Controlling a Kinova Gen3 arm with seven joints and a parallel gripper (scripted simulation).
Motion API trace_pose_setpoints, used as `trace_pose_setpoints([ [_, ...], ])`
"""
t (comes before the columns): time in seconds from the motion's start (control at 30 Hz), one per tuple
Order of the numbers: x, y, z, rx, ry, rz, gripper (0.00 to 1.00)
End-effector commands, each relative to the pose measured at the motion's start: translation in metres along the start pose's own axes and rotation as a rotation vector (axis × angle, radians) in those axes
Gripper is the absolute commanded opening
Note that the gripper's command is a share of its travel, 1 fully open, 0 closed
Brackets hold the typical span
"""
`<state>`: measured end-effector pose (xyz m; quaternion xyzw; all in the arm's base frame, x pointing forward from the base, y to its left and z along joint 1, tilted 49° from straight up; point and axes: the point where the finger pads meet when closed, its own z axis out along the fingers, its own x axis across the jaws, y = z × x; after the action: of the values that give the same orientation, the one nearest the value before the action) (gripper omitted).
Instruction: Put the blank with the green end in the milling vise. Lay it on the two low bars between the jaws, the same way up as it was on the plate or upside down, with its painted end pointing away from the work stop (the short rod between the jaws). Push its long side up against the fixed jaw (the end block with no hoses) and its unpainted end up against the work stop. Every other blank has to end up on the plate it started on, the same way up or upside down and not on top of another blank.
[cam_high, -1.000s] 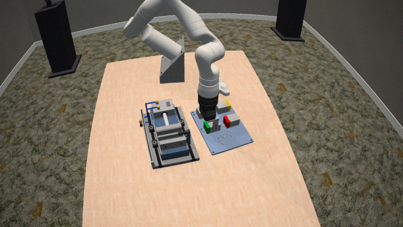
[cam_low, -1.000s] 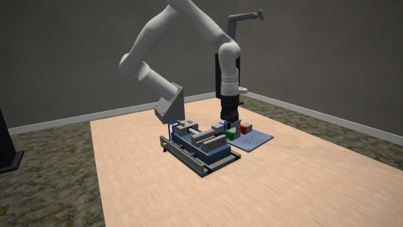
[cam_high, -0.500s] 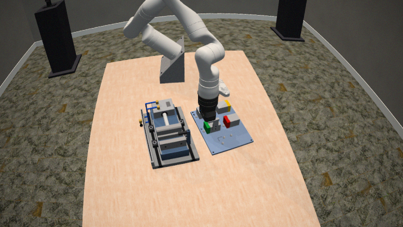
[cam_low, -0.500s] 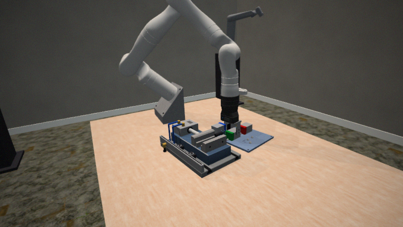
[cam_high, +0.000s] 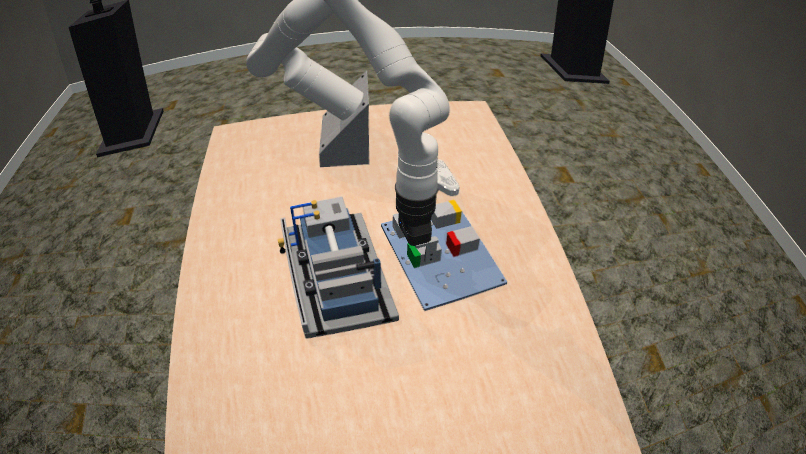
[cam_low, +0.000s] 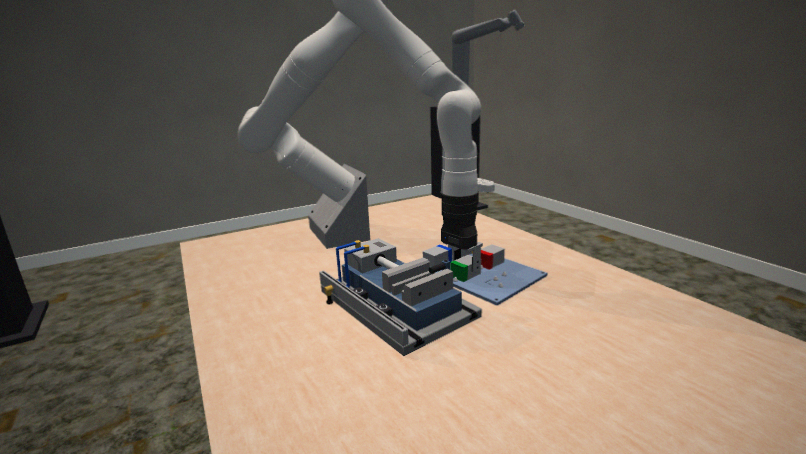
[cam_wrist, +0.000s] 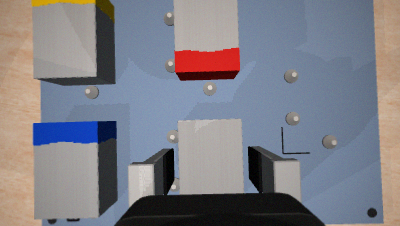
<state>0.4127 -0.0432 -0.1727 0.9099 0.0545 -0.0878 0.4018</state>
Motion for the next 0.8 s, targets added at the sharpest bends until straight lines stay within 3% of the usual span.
trace_pose_setpoints([
  [0.0,0.0004,-0.0001,-0.0001,0.000,0.001,0.000,1.00],
  [0.77,0.0001,0.0001,0.0009,0.000,0.001,0.000,1.00],
])
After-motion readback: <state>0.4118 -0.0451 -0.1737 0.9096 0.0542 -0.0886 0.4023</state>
